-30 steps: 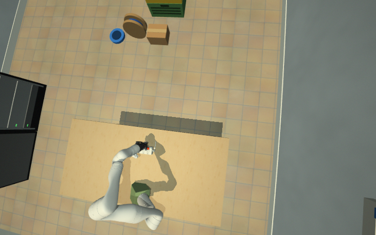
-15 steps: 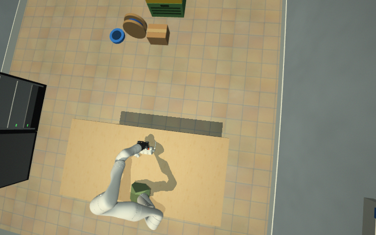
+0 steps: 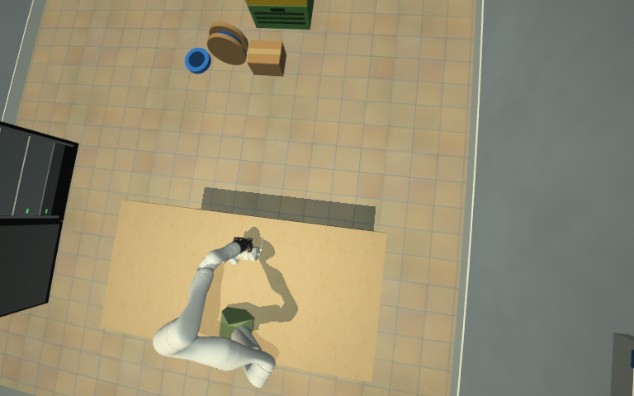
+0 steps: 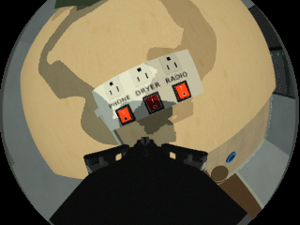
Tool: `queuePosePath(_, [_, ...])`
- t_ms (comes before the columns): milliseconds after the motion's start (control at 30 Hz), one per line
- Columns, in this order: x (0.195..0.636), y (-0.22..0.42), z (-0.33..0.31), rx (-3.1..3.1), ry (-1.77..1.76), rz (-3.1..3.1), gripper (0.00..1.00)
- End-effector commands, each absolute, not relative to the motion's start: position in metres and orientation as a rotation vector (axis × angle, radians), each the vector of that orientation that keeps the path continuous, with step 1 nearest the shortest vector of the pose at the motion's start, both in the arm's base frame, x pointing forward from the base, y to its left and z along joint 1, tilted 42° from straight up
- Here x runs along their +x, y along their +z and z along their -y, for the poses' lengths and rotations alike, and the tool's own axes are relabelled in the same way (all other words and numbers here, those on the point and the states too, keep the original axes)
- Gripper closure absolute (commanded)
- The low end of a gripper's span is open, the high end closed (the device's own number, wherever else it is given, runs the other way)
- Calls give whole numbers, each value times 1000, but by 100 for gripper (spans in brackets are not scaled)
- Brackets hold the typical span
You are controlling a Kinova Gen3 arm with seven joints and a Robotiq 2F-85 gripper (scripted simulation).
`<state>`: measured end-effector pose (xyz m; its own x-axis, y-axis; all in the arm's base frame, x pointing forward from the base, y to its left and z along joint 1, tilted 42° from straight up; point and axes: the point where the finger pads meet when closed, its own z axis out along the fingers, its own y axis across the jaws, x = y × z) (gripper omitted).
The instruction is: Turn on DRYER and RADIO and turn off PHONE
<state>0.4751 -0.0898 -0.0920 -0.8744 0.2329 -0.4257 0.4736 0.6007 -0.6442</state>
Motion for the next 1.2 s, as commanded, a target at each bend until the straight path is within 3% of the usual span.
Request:
queuePosePath(0, [473, -94, 94, 576, -1157, -2533, 100])
queuePosePath(1167, [472, -98, 97, 576, -1156, -2533, 100])
